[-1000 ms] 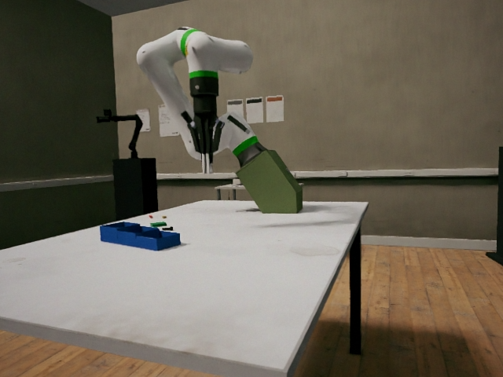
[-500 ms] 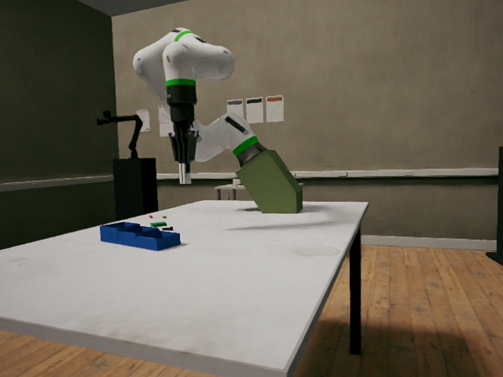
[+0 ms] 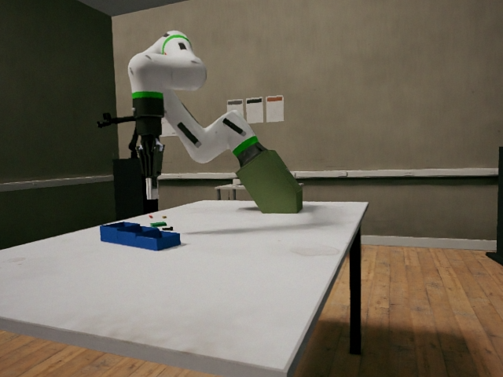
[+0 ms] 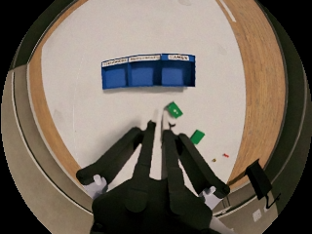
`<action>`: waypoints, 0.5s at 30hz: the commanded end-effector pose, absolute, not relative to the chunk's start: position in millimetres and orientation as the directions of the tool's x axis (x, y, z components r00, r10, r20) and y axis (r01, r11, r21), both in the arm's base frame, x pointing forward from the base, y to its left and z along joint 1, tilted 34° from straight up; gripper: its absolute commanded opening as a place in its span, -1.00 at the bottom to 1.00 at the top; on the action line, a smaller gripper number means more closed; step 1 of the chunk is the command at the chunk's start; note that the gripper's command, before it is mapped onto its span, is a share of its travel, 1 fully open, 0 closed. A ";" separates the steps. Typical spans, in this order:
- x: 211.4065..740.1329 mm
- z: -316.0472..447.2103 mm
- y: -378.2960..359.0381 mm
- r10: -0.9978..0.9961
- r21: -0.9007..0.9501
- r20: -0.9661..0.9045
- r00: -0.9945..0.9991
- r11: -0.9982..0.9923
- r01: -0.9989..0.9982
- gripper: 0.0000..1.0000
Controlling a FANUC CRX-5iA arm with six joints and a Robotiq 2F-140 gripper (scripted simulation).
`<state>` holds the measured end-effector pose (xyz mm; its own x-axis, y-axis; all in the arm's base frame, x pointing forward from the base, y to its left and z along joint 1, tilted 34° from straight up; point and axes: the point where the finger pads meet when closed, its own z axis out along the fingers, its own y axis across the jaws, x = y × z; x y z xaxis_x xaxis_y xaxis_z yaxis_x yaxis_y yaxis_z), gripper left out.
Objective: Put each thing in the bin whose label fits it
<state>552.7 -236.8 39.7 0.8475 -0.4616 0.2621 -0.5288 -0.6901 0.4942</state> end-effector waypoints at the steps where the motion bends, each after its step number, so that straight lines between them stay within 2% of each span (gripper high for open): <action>1: 571.4 41.3 -262.5 -0.463 0.493 0.259 0.848 -0.691 -0.528 -0.70; 10: 610.6 48.3 -326.1 -0.463 0.493 0.259 0.848 -0.691 -0.528 -0.70; 15: 611.6 48.5 -327.7 -0.463 0.493 0.259 0.848 -0.691 -0.528 -0.70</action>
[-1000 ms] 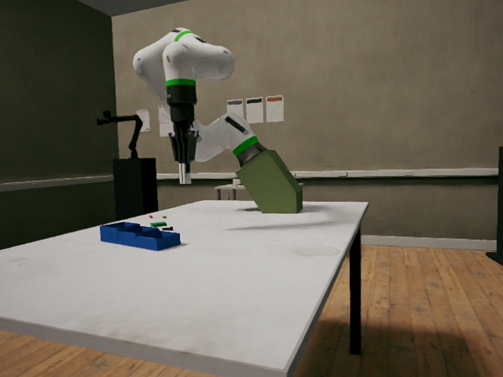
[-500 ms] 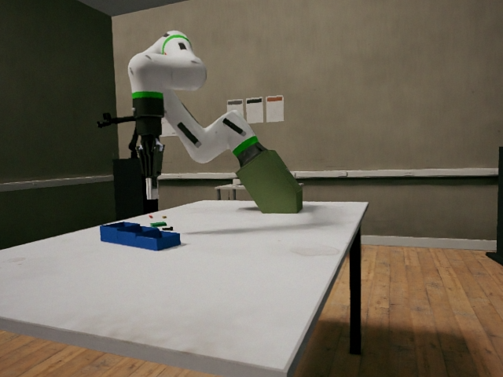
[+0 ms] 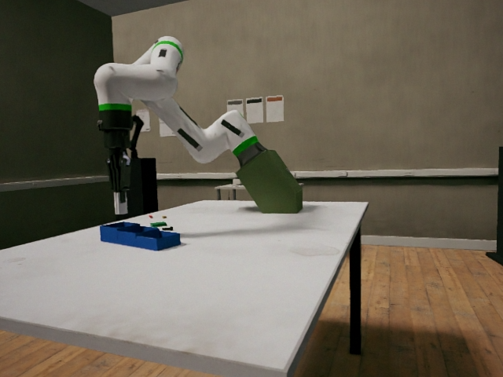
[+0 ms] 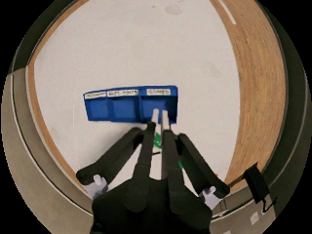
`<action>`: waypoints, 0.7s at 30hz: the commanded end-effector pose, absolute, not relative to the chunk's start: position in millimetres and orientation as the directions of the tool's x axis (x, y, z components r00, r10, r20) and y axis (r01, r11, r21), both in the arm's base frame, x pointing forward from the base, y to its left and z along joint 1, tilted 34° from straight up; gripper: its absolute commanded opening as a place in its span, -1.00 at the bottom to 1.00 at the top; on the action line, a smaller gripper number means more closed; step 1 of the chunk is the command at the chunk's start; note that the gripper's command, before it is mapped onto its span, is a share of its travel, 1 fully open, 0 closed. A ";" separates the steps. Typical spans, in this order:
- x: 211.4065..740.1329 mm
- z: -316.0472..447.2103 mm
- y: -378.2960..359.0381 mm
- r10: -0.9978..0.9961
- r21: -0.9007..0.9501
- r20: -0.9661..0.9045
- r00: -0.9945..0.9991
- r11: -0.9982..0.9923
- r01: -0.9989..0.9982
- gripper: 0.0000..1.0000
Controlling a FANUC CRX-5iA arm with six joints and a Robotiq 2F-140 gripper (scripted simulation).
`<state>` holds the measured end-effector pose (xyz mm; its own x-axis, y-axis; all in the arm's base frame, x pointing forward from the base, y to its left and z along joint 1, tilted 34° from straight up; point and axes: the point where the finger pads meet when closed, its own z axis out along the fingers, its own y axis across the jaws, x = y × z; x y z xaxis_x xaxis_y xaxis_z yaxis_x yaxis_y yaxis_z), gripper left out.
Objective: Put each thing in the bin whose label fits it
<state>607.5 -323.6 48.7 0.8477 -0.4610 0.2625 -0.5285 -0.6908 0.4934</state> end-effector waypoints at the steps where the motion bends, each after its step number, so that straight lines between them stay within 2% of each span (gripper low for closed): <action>1: 611.6 48.5 -327.7 -0.463 0.493 0.259 0.848 -0.691 -0.528 -0.70; 21: 609.5 13.1 -351.4 -0.463 0.493 0.259 0.848 -0.691 -0.528 -0.70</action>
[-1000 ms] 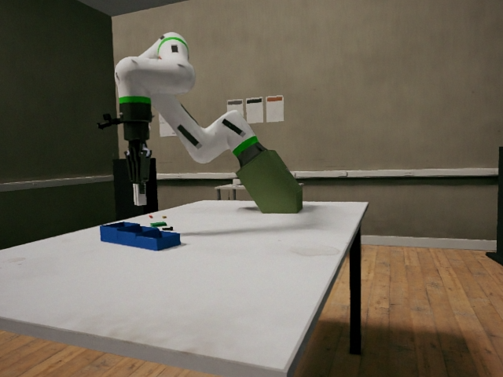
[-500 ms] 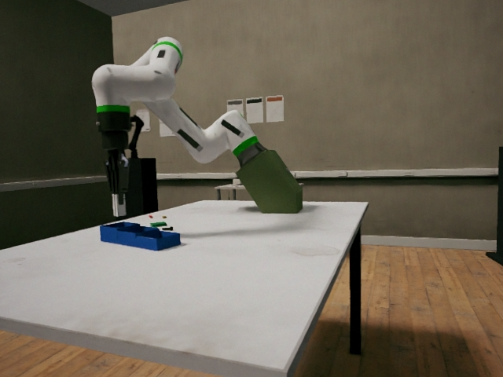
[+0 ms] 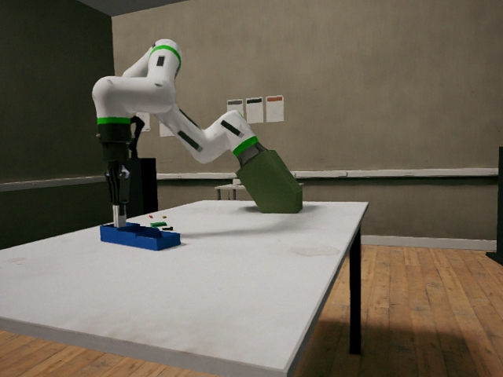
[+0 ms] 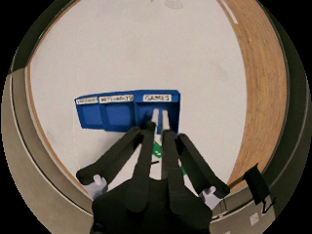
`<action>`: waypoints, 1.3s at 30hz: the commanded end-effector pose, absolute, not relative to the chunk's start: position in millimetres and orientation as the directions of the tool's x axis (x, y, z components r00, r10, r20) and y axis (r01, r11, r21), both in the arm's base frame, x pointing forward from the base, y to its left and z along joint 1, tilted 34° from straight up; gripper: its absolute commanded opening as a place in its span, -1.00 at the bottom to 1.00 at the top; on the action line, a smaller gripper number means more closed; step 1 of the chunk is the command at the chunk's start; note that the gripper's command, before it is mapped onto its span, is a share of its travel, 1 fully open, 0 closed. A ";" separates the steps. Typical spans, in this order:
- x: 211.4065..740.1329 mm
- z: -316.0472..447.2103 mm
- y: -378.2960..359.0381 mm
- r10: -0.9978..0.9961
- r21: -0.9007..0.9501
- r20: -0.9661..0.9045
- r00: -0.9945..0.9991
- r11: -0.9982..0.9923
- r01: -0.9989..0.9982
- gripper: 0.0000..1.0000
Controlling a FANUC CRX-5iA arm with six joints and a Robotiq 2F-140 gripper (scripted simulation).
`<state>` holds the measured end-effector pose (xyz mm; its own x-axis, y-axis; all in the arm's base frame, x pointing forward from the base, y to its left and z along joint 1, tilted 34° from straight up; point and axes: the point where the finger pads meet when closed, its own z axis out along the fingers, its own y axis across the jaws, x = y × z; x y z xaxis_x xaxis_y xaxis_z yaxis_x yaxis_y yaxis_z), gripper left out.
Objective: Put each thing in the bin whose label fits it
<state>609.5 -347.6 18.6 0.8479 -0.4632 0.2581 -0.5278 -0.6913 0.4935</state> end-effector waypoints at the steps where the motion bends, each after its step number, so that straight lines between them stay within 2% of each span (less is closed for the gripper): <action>1: 609.4 10.9 -352.8 -0.463 0.493 0.259 0.848 -0.691 -0.528 -0.70; 39: 608.7 -0.8 -360.6 -0.463 0.493 0.259 0.848 -0.691 -0.528 -0.70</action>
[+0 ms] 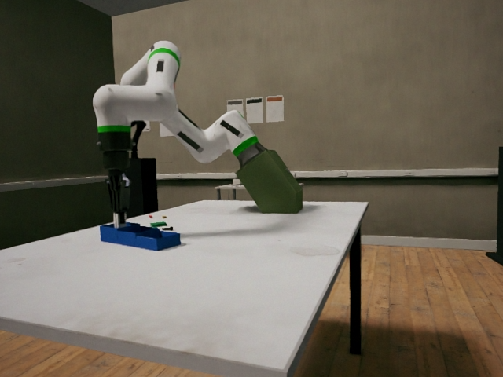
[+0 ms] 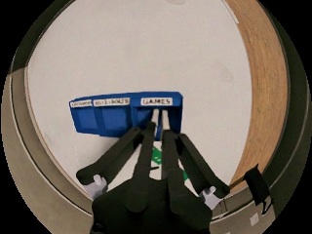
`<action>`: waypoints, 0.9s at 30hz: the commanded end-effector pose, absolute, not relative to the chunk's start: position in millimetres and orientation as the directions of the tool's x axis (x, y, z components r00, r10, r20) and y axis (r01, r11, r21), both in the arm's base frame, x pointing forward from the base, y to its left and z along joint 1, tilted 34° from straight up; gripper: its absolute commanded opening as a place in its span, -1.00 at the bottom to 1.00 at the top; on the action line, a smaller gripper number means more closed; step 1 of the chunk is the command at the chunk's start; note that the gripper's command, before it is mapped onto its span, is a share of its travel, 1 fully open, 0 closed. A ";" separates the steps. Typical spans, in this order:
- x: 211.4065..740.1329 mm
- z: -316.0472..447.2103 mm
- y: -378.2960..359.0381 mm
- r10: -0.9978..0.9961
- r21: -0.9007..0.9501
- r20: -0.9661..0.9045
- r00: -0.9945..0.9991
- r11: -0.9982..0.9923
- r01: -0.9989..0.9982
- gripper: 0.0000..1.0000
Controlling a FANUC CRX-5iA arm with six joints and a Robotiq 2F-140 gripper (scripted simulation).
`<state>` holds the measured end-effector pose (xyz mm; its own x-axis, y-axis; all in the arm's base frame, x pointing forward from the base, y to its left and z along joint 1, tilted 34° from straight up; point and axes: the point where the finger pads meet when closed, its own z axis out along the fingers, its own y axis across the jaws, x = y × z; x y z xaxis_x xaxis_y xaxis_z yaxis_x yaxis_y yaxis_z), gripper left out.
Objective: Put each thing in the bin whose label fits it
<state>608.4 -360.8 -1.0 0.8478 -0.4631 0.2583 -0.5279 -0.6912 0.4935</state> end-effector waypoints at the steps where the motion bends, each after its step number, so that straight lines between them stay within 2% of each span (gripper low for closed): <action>1: 608.7 -0.8 -360.6 -0.463 0.493 0.259 0.848 -0.691 -0.528 -0.70; 27: 609.2 9.1 -354.0 -0.463 0.493 0.259 0.848 -0.691 -0.528 -0.70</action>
